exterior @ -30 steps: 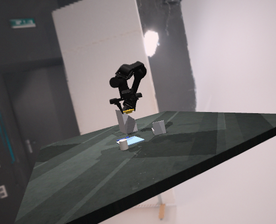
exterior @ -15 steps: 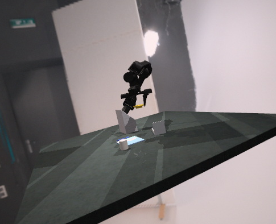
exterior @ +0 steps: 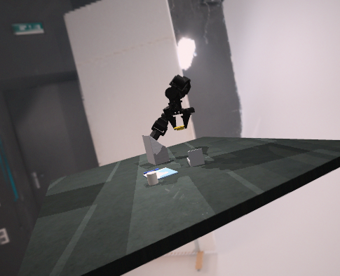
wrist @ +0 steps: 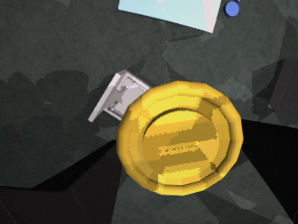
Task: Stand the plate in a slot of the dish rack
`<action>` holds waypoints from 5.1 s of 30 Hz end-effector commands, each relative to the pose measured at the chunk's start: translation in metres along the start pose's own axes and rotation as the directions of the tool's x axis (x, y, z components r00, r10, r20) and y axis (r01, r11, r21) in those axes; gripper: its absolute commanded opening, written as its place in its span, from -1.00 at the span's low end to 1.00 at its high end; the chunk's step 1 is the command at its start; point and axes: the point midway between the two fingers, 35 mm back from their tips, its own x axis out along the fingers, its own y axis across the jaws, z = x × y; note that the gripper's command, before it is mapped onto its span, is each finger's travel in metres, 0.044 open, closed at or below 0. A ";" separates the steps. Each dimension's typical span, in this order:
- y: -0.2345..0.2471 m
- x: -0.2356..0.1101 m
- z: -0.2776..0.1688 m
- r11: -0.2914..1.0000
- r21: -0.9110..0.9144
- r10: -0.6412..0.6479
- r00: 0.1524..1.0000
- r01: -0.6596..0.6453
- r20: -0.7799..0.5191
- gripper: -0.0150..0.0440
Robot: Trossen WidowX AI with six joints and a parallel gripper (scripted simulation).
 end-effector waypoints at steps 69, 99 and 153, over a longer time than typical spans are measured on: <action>-0.069 0.102 -0.040 0.976 0.168 -0.217 0.659 0.138 0.720 -0.49; -0.047 0.126 -0.054 0.938 -0.328 0.272 0.347 0.113 0.898 -0.49; -0.031 0.152 -0.093 0.711 -0.702 0.701 0.107 -0.033 0.705 -0.49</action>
